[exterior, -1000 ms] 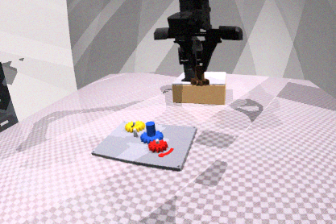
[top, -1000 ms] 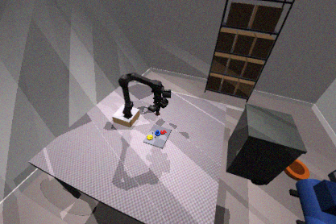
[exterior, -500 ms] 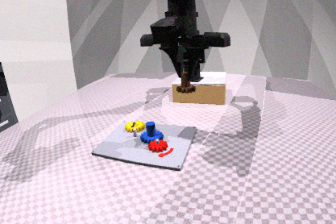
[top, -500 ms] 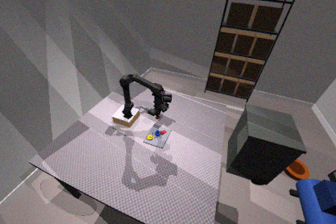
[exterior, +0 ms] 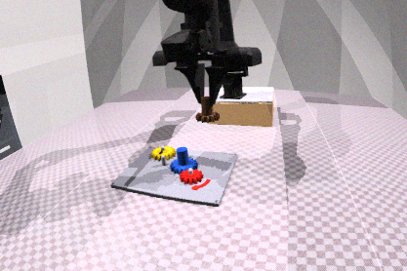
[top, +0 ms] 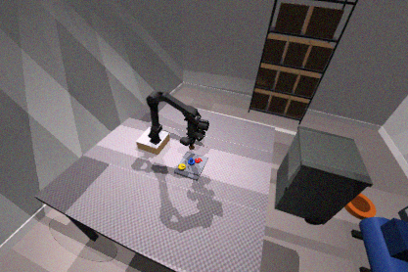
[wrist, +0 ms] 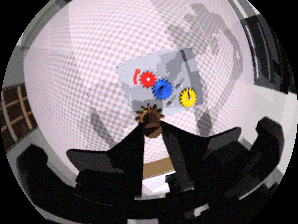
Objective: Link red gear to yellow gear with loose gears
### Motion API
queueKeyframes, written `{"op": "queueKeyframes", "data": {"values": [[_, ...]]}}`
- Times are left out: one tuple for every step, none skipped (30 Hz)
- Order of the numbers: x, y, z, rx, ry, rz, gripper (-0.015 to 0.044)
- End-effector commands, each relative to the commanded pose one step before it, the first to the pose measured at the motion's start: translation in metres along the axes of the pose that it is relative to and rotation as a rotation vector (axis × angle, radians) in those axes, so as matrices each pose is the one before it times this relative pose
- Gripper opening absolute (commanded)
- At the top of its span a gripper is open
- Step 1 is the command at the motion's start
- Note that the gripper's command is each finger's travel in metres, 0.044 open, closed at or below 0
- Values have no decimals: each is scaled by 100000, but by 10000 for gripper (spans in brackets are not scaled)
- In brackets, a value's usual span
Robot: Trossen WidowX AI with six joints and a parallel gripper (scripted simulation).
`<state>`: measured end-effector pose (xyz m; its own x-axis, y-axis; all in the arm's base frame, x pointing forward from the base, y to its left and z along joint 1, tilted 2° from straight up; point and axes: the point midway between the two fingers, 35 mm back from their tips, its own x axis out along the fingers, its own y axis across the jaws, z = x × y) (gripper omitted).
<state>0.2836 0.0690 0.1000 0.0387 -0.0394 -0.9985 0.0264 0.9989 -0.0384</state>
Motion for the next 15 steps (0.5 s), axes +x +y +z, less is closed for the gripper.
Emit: {"op": "queueKeyframes", "data": {"values": [[565,-671,413,-653,592,-129,0],[99,-188,112,-93,-5,12,0],[99,-189,110,-93,-5,11,0],[99,-191,109,-93,-6,11,0],[99,-192,107,-93,-6,11,0],[99,-194,105,-93,-6,10,0],[100,-195,103,-93,-7,10,0],[100,-197,101,-93,-7,10,0],[100,-198,99,-93,-7,9,0],[100,-199,98,-93,-8,9,0],[100,-201,96,-93,-8,9,0],[100,-202,94,-93,-8,8,0],[100,-204,92,-94,-8,8,0],[101,-205,90,-93,-9,8,0],[101,-206,88,-94,-9,7,0]]}}
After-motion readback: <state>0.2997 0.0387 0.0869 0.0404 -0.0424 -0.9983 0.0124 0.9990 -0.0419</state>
